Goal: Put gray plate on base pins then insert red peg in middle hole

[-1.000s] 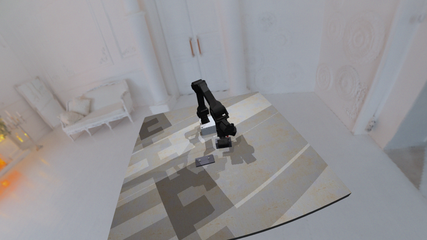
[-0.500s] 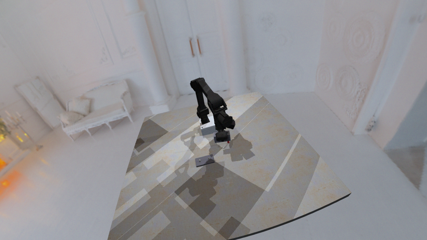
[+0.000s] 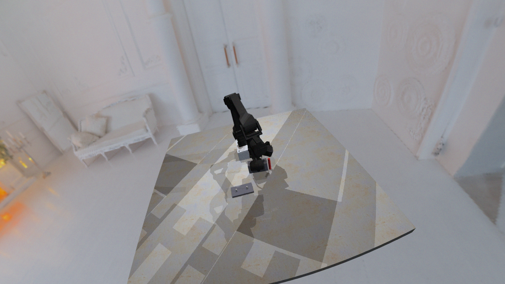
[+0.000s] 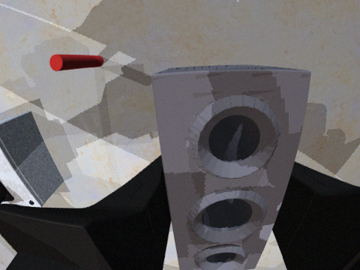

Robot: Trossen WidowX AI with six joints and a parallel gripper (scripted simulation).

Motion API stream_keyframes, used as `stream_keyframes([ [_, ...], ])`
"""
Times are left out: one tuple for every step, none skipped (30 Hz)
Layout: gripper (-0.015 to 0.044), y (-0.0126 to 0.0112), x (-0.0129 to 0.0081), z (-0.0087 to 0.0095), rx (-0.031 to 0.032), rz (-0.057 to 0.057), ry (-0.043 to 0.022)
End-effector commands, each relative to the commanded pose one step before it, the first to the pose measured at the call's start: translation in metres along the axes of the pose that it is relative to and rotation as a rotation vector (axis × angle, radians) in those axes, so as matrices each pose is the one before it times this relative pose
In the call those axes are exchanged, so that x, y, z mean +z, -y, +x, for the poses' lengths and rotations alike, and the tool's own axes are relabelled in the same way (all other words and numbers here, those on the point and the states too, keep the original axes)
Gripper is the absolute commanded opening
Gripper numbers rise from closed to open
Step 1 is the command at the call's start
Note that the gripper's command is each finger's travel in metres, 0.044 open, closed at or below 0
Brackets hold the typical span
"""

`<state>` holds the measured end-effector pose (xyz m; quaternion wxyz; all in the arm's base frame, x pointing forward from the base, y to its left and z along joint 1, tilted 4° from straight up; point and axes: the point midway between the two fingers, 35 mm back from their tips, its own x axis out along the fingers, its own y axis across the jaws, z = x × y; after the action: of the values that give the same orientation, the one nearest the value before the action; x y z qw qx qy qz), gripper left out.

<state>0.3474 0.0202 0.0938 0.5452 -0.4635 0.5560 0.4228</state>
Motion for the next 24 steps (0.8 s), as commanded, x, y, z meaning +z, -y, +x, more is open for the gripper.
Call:
stream_keyframes([
  [0.0000, 0.00138, -0.00981, 0.00959, 0.01272, -0.0139, -0.00829],
  [0.0000, 0.00093, -0.00252, 0.00151, -0.00007, -0.0032, -0.00016],
  [0.0000, 0.00089, -0.00252, 0.00151, -0.00007, -0.0032, -0.00017],
  [0.0000, 0.00086, -0.00254, 0.00151, -0.00007, -0.0032, -0.00017],
  [0.0000, 0.00082, -0.00255, 0.00151, -0.00007, -0.0032, -0.00018],
  [0.0000, 0.00084, -0.00262, 0.00152, -0.00042, -0.0029, 0.00019],
  [0.0000, 0.00081, -0.00264, 0.00152, -0.00042, -0.0029, 0.00017],
  [0.0000, 0.00077, -0.00266, 0.00152, -0.00043, -0.0029, 0.00016],
  [0.0000, 0.00073, -0.00267, 0.00152, -0.00043, -0.0029, 0.00015],
  [0.0000, 0.00070, -0.00268, 0.00152, -0.00043, -0.0029, 0.00014],
  [0.0000, 0.00066, -0.00269, 0.00152, -0.00044, -0.0029, 0.00013],
  [0.0000, 0.00062, -0.00270, 0.00152, -0.00044, -0.0029, 0.00011],
  [0.0000, 0.00059, -0.00272, 0.00152, -0.00044, -0.0029, 0.00010],
  [0.0000, 0.00055, -0.00273, 0.00152, -0.00045, -0.0029, 0.00009],
  [0.0000, 0.00051, -0.00274, 0.00152, -0.00045, -0.0029, 0.00008],
  [0.0000, 0.00034, -0.00283, 0.00158, 0.00061, -0.0028, -0.00079],
  [0.0000, 0.00031, -0.00284, 0.00158, 0.00062, -0.0028, -0.00078],
  [0.0000, 0.00027, -0.00284, 0.00158, 0.00064, -0.0028, -0.00077],
  [0.0000, 0.00023, -0.00285, 0.00158, 0.00065, -0.0028, -0.00077],
  [0.0000, 0.00019, -0.00285, 0.00158, 0.00067, -0.0028, -0.00076],
  [0.0000, 0.00015, -0.00285, 0.00158, 0.00068, -0.0028, -0.00075],
  [0.0000, 0.00012, -0.00285, 0.00159, 0.00069, -0.0028, -0.00074],
  [0.0000, 0.00008, -0.00286, 0.00159, 0.00071, -0.0028, -0.00073],
  [0.0000, 0.00004, -0.00286, 0.00159, 0.00072, -0.0028, -0.00072],
])
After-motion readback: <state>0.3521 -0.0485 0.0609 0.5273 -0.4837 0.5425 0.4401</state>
